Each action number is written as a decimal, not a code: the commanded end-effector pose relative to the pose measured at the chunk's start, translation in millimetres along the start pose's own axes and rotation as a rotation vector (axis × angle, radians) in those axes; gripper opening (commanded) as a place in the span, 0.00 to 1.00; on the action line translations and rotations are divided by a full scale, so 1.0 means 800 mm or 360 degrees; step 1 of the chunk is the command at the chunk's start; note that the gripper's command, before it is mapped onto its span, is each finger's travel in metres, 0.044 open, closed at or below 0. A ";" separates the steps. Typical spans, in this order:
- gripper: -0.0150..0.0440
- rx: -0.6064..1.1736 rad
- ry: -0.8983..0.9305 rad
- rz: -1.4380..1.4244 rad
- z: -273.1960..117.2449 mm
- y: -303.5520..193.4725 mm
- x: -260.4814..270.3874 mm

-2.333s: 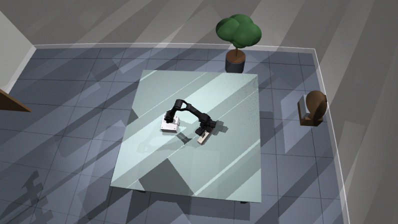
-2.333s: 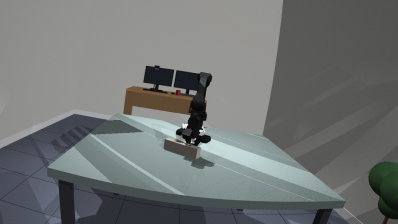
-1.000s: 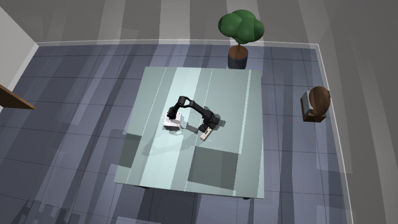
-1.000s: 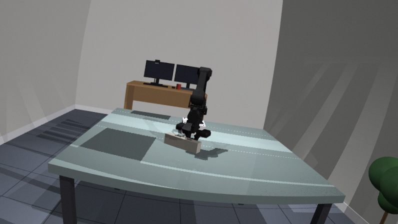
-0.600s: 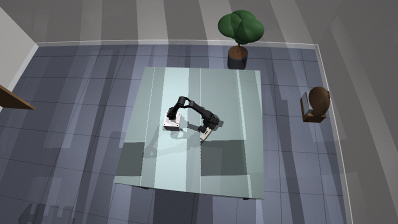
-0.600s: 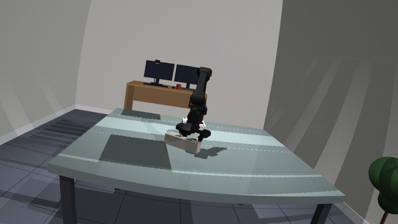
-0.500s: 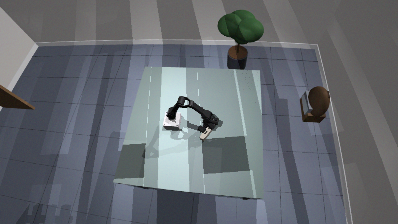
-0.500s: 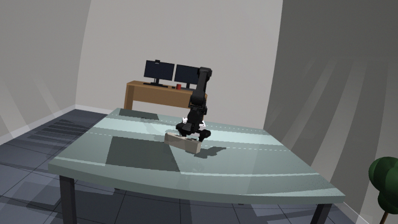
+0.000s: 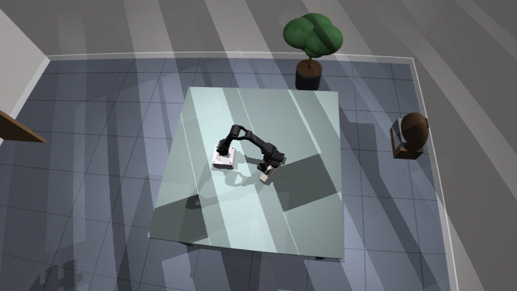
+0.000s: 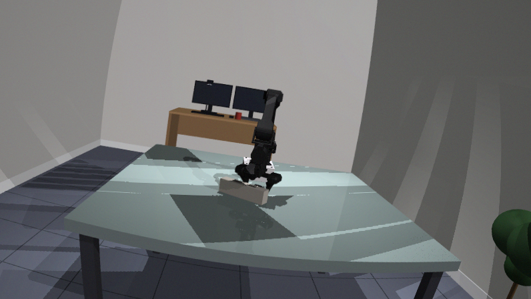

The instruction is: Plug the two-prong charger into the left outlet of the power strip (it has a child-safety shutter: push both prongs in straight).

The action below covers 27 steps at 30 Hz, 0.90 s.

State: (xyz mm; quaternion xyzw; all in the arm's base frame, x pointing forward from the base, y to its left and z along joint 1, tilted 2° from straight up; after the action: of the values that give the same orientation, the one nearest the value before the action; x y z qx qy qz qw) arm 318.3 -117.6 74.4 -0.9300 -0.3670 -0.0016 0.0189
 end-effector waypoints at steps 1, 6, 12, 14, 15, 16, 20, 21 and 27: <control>1.00 -0.0004 -0.0002 0.0005 0.001 -0.003 -0.001; 1.00 -0.0010 -0.0001 0.0005 0.001 -0.005 -0.001; 1.00 -0.0016 0.0001 0.0005 0.001 -0.007 -0.001; 1.00 -0.0018 0.0002 0.0005 0.001 -0.008 -0.001; 1.00 -0.0019 0.0002 0.0005 0.001 -0.008 -0.001; 1.00 -0.0020 0.0003 0.0005 0.001 -0.009 -0.002; 1.00 -0.0025 0.0004 0.0005 0.001 -0.010 -0.002; 1.00 -0.0026 0.0004 0.0005 0.001 -0.011 -0.002; 1.00 -0.0032 0.0006 0.0005 0.002 -0.013 -0.002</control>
State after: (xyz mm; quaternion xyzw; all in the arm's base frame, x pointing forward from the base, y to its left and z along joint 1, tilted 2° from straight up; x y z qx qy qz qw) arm 311.7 -111.8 73.8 -0.9302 -0.3667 -0.0082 0.0126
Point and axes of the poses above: the point midway between the two fingers, 35 mm back from their tips, its own z axis out along the fingers, its own x axis across the jaws, y = z × x, the point moved 8 cm from there along -z, back along the fingers, and after that the axes turned 5 degrees about z, right-handed, at the moved point
